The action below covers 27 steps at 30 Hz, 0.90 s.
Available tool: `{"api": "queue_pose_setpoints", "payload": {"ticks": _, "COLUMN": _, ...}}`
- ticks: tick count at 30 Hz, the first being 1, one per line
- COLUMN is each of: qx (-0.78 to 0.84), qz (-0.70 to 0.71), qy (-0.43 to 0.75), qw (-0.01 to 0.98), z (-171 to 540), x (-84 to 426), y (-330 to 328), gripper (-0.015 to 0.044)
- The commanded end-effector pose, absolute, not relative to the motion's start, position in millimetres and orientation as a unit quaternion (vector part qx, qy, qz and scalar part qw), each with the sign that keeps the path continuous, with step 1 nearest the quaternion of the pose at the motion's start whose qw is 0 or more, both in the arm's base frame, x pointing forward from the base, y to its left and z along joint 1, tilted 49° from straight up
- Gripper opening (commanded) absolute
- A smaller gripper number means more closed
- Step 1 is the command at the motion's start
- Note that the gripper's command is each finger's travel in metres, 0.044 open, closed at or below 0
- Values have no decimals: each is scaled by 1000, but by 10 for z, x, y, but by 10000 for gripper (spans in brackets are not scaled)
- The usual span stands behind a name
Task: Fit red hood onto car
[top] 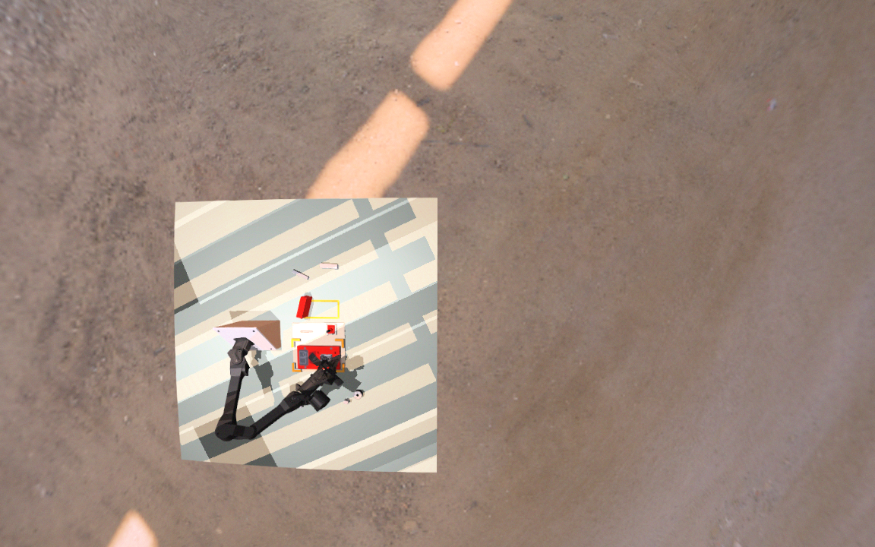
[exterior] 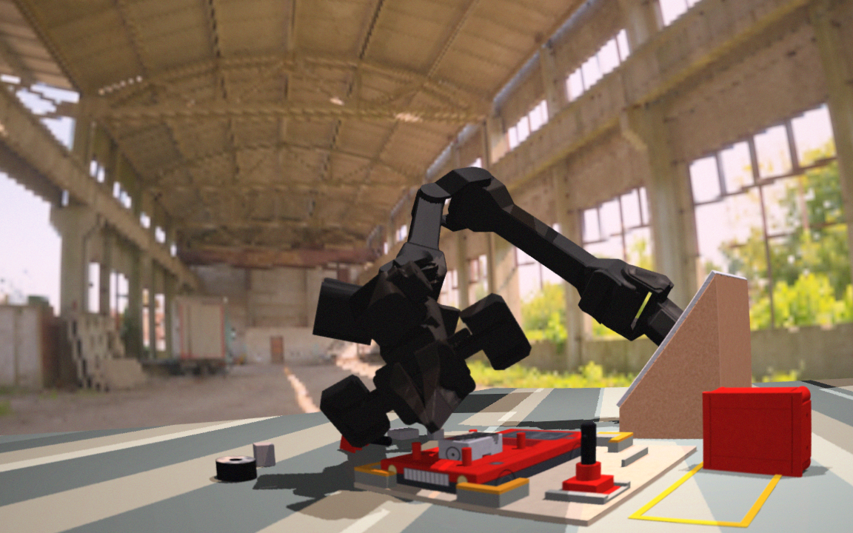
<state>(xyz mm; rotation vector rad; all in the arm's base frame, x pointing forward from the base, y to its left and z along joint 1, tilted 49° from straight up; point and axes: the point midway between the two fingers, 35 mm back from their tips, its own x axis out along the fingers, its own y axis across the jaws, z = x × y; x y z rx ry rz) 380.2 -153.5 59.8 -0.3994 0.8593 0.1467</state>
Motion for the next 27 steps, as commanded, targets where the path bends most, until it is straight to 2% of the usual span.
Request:
{"api": "queue_pose_setpoints", "payload": {"ticks": 1, "qx": -201, "qz": 108, "qy": 492, "qw": 840, "z": 227, "x": 3841, "y": -1140, "gripper": 0}}
{"api": "queue_pose_setpoints", "payload": {"ticks": 6, "qx": -220, "qz": 133, "qy": 563, "qw": 786, "z": -73, "x": 3794, "y": -806, "gripper": 0}}
{"api": "queue_pose_setpoints", "payload": {"ticks": 16, "qx": -360, "qz": 156, "qy": 725, "qw": 567, "z": -658, "x": 3390, "y": 27, "gripper": 0}}
{"api": "queue_pose_setpoints", "payload": {"ticks": 24, "qx": -543, "qz": 132, "qy": 740, "qw": 373, "z": -770, "x": 3088, "y": 512, "gripper": 0}}
{"api": "queue_pose_setpoints", "payload": {"ticks": 27, "qx": -560, "qz": 128, "qy": 737, "qw": 357, "z": -770, "x": 3070, "y": 552, "gripper": 0}}
